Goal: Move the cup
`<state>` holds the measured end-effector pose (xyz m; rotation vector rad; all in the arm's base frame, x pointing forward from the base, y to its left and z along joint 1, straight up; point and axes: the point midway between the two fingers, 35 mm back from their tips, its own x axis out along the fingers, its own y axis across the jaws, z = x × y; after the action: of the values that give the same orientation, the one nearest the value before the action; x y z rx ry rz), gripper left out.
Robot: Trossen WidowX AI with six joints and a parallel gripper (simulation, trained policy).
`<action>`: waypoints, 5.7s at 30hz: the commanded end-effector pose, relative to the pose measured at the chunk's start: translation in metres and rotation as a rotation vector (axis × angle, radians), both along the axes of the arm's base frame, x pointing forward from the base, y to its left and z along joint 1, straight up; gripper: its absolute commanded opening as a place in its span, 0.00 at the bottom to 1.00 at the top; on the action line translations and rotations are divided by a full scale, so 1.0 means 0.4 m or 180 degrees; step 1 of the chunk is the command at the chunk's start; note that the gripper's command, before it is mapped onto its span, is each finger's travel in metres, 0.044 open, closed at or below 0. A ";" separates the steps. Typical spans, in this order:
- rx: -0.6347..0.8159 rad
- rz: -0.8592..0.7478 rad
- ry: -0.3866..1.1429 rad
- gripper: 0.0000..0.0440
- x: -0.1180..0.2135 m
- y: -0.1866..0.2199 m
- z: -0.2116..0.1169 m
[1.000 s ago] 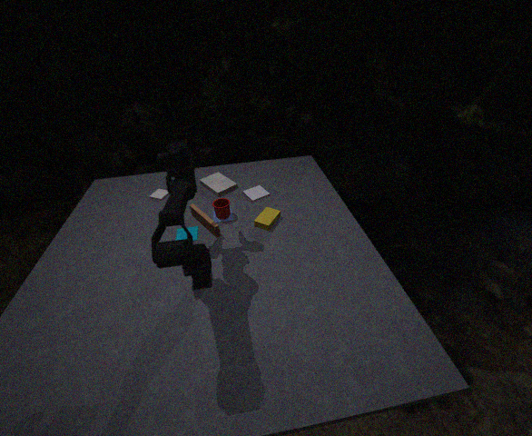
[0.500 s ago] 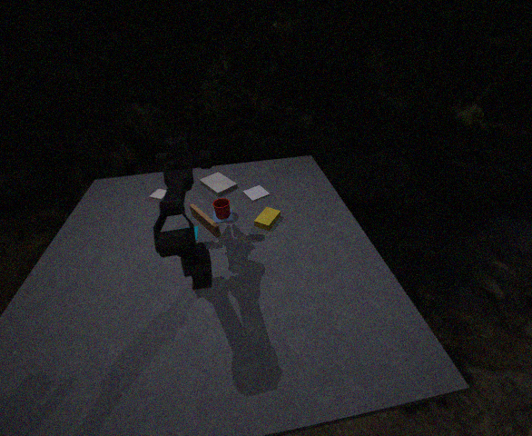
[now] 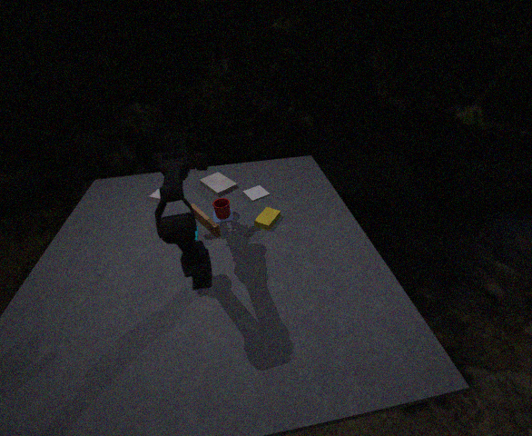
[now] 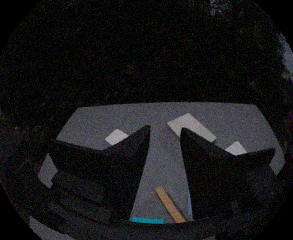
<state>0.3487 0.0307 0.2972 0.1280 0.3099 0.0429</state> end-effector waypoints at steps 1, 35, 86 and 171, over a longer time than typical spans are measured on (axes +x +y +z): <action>0.0052 -0.0012 0.0166 0.30 0.009 0.010 -0.010; 0.0007 -0.0142 0.1932 0.22 0.048 0.050 -0.167; -0.0830 0.0090 0.3953 0.31 -0.003 -0.166 -0.393; -0.1901 0.1896 0.3510 0.00 -0.052 0.082 -0.402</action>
<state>0.3310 0.0547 0.1369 -0.5645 1.4490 0.4655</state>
